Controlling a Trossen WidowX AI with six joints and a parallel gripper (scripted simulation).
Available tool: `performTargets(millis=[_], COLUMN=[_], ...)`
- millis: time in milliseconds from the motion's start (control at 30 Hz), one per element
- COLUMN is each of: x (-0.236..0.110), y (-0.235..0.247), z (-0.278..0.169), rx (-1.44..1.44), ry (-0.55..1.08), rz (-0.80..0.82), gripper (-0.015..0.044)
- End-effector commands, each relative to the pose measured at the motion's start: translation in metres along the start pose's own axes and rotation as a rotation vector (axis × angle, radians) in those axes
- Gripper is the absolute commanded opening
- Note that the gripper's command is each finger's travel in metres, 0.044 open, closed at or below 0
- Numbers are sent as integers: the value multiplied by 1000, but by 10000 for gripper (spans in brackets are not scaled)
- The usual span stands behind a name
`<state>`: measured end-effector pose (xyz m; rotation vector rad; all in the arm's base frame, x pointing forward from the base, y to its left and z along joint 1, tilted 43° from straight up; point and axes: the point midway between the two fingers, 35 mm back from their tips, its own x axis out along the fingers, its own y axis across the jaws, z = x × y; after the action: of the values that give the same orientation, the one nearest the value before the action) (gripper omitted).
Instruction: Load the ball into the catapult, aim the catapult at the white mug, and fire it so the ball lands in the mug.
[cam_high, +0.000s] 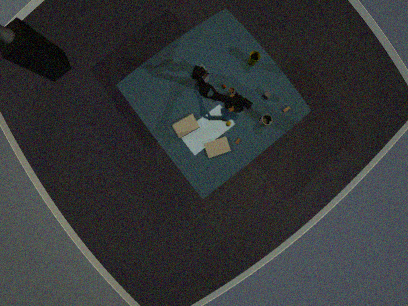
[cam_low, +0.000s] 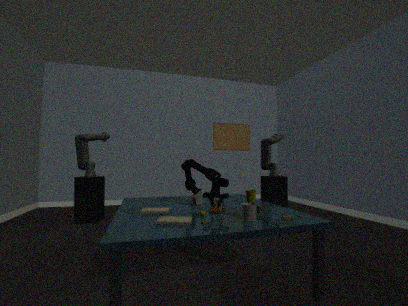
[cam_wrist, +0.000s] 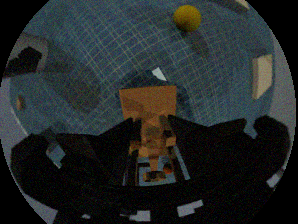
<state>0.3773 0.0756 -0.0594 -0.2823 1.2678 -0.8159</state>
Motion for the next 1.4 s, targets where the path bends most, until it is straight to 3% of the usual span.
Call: performTargets(millis=[0,233,1067,1367], x=[-42,-45,-43,-43], y=[4,4,24,30], z=[1,0,-7,-10], rx=[4,-18,-868,-890], ry=[-15,-15,-25,-25], rz=[24,23,11,11], gripper=[0,0,0,0])
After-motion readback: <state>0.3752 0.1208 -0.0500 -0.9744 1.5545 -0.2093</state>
